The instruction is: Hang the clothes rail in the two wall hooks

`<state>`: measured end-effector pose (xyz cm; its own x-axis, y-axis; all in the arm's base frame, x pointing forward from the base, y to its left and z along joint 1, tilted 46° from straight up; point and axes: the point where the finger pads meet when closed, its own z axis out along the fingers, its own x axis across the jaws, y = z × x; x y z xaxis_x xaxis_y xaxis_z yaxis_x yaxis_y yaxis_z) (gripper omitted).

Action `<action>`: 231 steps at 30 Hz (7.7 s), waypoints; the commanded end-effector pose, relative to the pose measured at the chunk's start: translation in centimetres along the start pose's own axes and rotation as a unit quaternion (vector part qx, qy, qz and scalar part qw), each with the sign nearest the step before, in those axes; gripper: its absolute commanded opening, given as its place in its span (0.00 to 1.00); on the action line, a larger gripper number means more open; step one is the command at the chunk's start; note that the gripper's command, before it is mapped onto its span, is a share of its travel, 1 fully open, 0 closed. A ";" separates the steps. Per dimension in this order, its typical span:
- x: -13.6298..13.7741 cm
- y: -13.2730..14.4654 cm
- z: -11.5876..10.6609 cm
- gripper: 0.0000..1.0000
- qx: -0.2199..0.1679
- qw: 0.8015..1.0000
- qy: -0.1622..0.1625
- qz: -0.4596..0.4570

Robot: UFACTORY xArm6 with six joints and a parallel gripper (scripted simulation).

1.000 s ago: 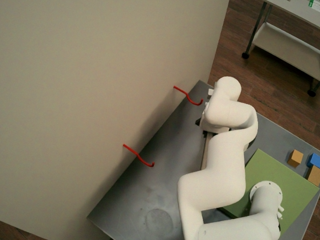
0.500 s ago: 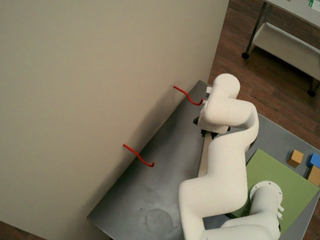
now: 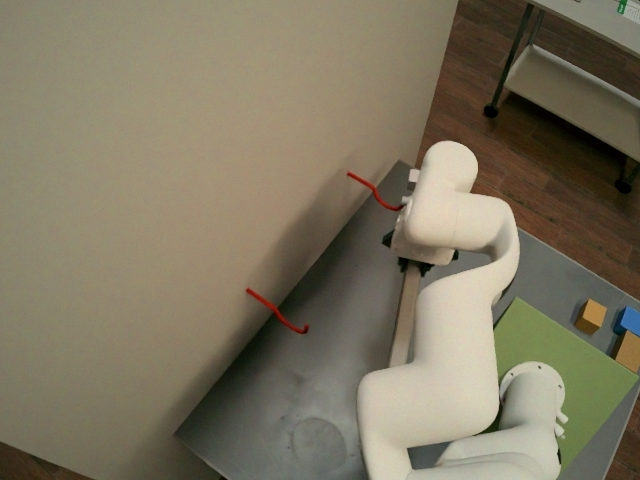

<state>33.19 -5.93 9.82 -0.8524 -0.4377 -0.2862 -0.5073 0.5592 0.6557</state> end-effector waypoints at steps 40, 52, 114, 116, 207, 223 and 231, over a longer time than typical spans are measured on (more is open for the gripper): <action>-1.3 1.5 -3.4 0.00 0.002 1.000 -0.001 0.004; -1.3 1.5 -3.4 0.00 0.002 1.000 -0.001 0.029; -1.4 1.5 -3.4 0.00 0.002 0.987 -0.001 0.164; -1.3 1.5 -3.4 0.00 0.002 0.986 -0.001 0.169; -11.4 -2.5 -3.4 0.00 0.002 0.981 -0.001 0.192; -12.9 -3.2 -3.4 0.00 0.002 0.981 -0.002 0.192; -12.9 -3.2 -3.4 0.00 0.002 0.981 -0.002 0.192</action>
<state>46.18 -4.35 13.70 -0.9809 -0.1936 -0.0173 -0.1475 0.6835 0.7149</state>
